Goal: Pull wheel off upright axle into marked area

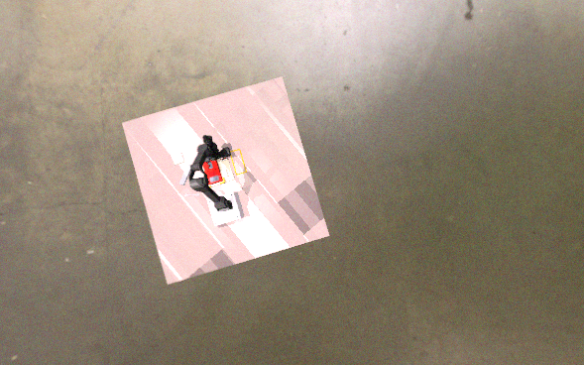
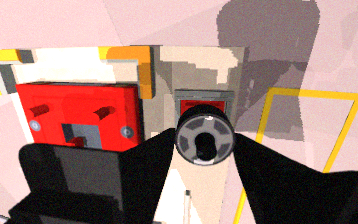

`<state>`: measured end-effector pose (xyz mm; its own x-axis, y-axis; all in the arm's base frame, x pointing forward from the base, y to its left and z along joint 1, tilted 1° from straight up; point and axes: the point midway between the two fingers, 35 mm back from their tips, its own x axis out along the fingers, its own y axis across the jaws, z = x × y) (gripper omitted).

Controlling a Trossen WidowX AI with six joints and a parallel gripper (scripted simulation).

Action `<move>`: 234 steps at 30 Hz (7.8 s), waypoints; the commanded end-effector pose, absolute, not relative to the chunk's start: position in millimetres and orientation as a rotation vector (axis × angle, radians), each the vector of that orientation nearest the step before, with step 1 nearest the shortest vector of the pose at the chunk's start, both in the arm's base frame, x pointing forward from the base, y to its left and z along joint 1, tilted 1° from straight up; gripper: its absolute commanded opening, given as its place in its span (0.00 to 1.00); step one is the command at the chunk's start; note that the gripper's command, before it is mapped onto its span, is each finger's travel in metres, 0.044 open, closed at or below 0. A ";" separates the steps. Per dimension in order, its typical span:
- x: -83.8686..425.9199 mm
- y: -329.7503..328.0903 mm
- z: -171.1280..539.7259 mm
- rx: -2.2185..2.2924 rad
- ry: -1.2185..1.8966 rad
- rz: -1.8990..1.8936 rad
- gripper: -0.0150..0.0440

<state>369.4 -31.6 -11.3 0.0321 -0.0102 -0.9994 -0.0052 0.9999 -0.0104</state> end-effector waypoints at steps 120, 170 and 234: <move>367.8 -31.2 28.9 -0.016 1.526 -0.002 0.25; 304.8 -131.0 50.3 -0.024 1.532 -0.009 0.25; 224.9 -97.1 58.2 -0.022 1.538 -0.007 1.00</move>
<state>245.3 -106.4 53.6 0.0419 -0.0255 -0.9988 -0.0045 0.9997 -0.0257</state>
